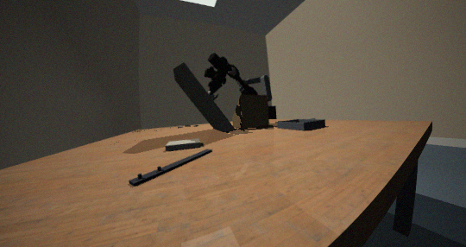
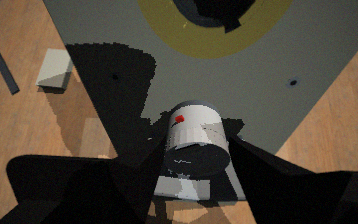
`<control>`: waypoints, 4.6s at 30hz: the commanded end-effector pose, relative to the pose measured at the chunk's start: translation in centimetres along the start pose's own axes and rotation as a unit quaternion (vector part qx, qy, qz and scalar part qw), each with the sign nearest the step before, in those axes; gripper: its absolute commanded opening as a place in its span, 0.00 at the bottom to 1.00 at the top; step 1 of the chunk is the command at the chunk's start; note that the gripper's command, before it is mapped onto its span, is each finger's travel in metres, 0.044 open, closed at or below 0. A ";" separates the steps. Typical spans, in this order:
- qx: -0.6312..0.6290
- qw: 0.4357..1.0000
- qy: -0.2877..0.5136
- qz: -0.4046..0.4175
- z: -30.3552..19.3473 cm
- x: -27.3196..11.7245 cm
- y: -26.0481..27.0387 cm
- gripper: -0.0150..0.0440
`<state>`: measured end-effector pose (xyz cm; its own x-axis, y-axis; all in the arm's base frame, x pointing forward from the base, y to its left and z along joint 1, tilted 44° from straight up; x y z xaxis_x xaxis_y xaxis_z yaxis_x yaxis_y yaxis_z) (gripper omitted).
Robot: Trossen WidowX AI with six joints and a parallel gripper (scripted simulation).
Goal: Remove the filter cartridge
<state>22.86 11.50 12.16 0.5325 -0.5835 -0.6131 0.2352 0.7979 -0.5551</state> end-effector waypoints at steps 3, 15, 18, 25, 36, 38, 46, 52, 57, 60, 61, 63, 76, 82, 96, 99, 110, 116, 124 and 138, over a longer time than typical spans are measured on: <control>0.000 1.000 0.000 -0.001 0.0 0.0 0.0 0.59; 0.001 1.000 0.000 0.001 1.7 -0.8 0.5 0.25; 0.001 1.000 0.000 0.001 2.2 -1.1 0.6 0.25; 0.000 1.000 0.004 0.005 2.6 -4.4 1.0 0.25; 0.000 1.000 0.002 0.002 2.9 -10.2 0.7 0.25; 0.000 1.000 0.002 0.002 2.9 -10.1 1.1 0.25; 0.000 1.000 0.002 0.003 2.1 -9.6 4.9 0.25; 0.001 1.000 0.002 0.004 1.2 -9.2 7.7 0.25; 0.002 1.000 0.002 0.004 0.5 -8.9 9.4 0.25; -0.028 0.999 0.012 0.019 0.1 -9.3 9.1 0.25; -0.048 0.998 0.018 0.029 -0.4 -9.4 9.6 0.25; -0.088 0.994 0.029 0.052 -1.5 -9.8 10.5 0.25; -0.354 0.910 0.072 0.205 -9.6 -12.3 15.6 0.25; -0.457 0.845 0.074 0.267 -13.2 -13.3 17.0 0.25; -0.519 0.793 0.082 0.310 -19.2 -12.6 17.5 0.25; -0.545 0.767 0.085 0.326 -21.8 -12.1 17.3 0.25; -0.639 0.664 0.102 0.376 -30.3 -9.5 14.9 0.25; -0.666 0.628 0.107 0.388 -32.4 -8.4 13.6 0.25; -0.666 0.628 0.108 0.388 -33.5 -6.8 13.6 0.25; -0.666 0.628 0.108 0.388 -36.1 -2.0 12.6 0.25</control>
<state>-4.68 18.28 -13.18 -0.0876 -0.2114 -0.9735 -0.9924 0.1029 0.0670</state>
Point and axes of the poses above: the point midway between the two fingers, 35 mm back from their tips, its own x axis out along the fingers, its own y axis across the jaws, z = x × y, the point moved 9 cm from there along -x, back along the fingers, and after that the axes turned 15 degrees about x, right-handed, at the moved point
